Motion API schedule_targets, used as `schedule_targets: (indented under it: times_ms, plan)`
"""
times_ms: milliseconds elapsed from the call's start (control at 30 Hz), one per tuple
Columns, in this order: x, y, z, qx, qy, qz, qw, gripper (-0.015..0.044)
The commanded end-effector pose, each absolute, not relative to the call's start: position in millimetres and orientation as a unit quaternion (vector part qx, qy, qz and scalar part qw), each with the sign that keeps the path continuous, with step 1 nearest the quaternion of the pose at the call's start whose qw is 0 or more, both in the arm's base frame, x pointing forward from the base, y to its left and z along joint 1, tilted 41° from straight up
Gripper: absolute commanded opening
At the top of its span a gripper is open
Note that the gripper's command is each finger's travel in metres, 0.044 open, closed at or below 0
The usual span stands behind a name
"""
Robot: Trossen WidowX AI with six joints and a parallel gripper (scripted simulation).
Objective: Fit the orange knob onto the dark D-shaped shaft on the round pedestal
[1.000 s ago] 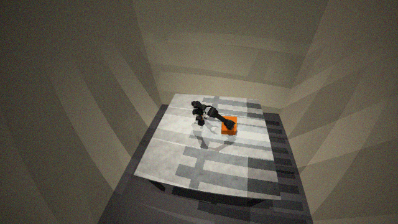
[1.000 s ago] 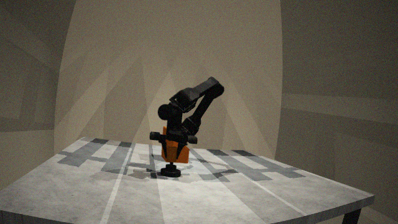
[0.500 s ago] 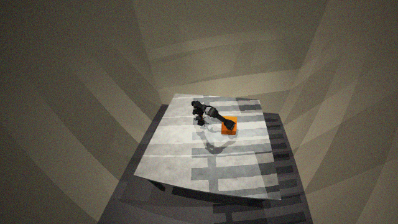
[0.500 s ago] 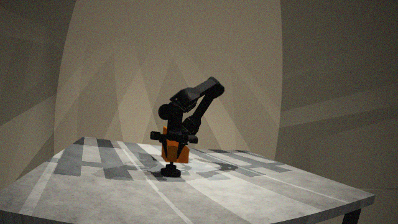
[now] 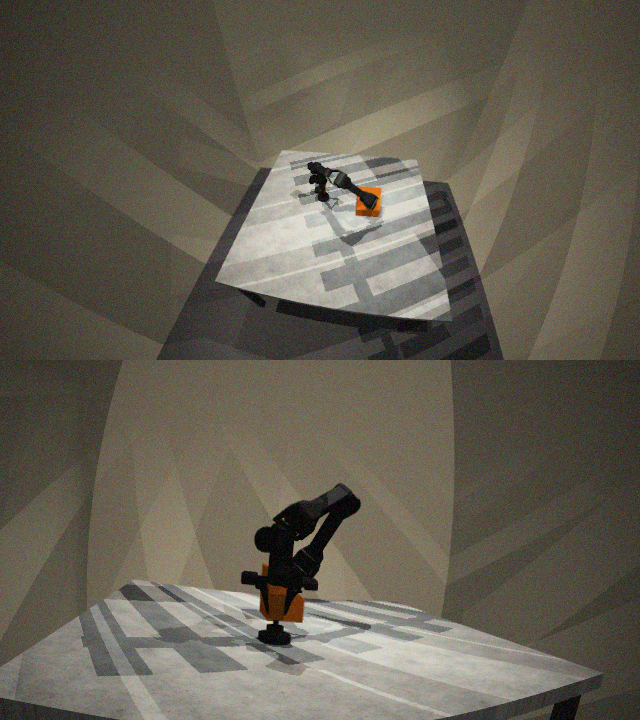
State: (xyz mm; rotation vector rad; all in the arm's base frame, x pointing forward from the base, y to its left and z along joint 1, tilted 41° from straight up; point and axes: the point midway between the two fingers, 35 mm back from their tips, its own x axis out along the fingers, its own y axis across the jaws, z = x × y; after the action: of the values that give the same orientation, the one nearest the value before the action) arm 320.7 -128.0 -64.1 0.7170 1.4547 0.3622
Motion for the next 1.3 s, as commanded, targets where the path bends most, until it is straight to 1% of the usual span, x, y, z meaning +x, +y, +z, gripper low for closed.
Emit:
schedule_targets:
  times_ms: [0, 333, 567, 1267]
  plan:
    - [320.7, -127.9, -65.6, 0.319, 0.645, 0.163, 0.675, 0.0000]
    - [318.7, -127.2, -64.7, 0.315, 0.644, 0.166, 0.677, 0.0000]
    - [318.0, -125.6, -62.3, 0.246, 0.624, 0.230, 0.705, 0.0000]
    - [322.2, -127.6, -63.9, 0.246, 0.624, 0.230, 0.705, 0.0000]
